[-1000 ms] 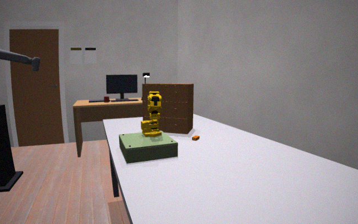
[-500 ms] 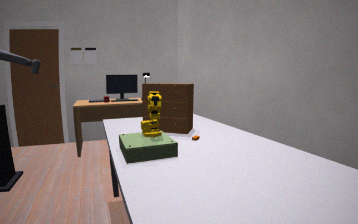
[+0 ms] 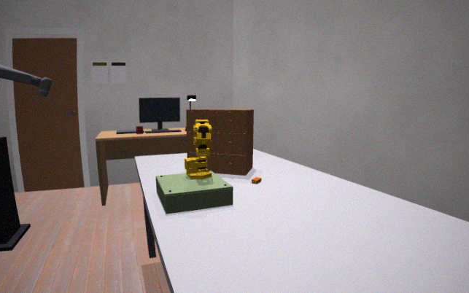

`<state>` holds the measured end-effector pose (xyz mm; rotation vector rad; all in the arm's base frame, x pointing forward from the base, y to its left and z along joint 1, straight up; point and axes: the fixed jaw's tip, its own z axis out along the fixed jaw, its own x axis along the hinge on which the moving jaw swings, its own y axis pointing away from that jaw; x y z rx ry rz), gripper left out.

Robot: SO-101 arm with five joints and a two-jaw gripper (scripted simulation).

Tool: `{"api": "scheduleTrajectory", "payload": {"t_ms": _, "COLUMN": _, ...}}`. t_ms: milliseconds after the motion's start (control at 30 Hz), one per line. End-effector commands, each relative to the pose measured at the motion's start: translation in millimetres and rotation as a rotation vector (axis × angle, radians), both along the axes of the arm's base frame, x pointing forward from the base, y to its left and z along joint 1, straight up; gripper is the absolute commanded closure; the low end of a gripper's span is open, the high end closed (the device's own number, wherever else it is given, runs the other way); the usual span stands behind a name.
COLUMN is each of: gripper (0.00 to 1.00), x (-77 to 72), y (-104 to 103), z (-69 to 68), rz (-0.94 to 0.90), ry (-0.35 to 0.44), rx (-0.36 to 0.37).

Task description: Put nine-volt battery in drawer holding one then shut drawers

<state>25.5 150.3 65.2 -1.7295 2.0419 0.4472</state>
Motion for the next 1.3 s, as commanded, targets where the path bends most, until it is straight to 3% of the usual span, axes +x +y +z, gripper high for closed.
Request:
{"api": "scheduleTrajectory", "payload": {"t_ms": 0, "gripper": 0.79, "x": 10.2, "y": 3, "z": 4.2, "rz": -0.073, "ry": -0.001, "rx": 0.041}}
{"api": "scheduleTrajectory", "payload": {"t_ms": 433, "gripper": 0.79, "x": 80.5, "y": 12, "z": 62.4, "rz": -0.439, "ry": -0.131, "rx": 0.397}}
{"api": "scheduleTrajectory", "payload": {"t_ms": 500, "gripper": 0.79, "x": 80.5, "y": 12, "z": 62.4, "rz": -0.439, "ry": -0.131, "rx": 0.397}}
{"api": "scheduleTrajectory", "payload": {"t_ms": 667, "gripper": 0.79, "x": 104.0, "y": 4, "z": 85.5, "rz": -0.556, "ry": -0.201, "rx": 0.513}}
{"api": "scheduleTrajectory", "payload": {"t_ms": 1067, "gripper": 0.79, "x": 104.0, "y": 4, "z": 85.5, "rz": -0.556, "ry": -0.201, "rx": 0.513}}
{"api": "scheduleTrajectory", "payload": {"t_ms": 1267, "gripper": 0.79, "x": 115.6, "y": 19, "z": 71.8, "rz": -0.549, "ry": -0.2, "rx": 0.513}}
